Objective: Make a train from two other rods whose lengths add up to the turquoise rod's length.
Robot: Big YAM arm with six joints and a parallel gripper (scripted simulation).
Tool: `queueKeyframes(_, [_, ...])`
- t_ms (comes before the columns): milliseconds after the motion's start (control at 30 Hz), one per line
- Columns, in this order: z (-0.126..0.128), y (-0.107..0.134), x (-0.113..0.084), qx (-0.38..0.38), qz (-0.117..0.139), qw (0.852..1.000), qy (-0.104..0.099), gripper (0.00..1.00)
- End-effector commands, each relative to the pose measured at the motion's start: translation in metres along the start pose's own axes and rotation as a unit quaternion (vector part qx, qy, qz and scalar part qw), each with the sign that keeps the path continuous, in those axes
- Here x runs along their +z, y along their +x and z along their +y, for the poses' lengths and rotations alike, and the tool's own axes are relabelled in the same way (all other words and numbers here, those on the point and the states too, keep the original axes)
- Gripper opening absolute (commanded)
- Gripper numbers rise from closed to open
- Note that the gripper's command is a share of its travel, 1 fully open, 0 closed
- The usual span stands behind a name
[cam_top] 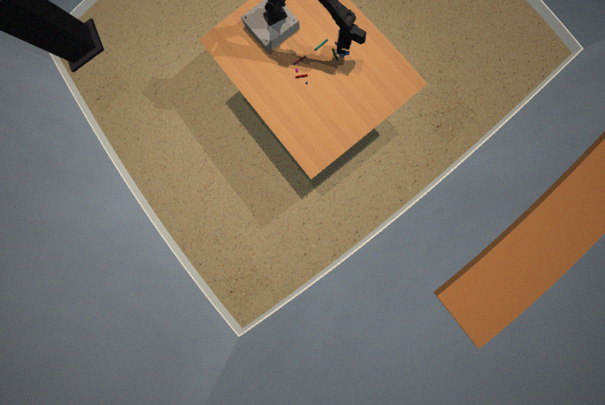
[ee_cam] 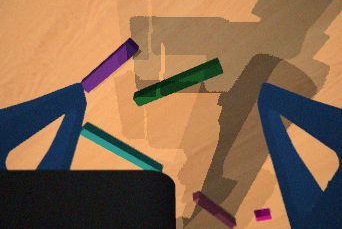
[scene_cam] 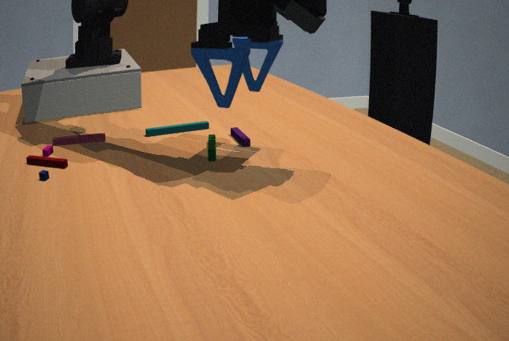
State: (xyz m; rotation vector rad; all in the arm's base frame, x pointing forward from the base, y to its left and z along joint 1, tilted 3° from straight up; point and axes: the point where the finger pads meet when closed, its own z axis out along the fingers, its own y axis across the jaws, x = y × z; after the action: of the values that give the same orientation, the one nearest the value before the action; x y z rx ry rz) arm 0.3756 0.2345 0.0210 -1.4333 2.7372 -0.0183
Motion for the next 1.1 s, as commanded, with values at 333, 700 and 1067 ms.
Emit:
queueKeyframes(333, [-0.009, -0.02, -0.011, -0.003, -0.015, 1.0, 0.005, 1.0])
queueKeyframes(700, [-0.009, -0.02, -0.011, -0.003, -0.015, 1.0, 0.005, 1.0])
queueKeyframes(1067, [0.024, 0.011, -0.013, -0.001, -0.021, 1.0, 0.007, 1.0])
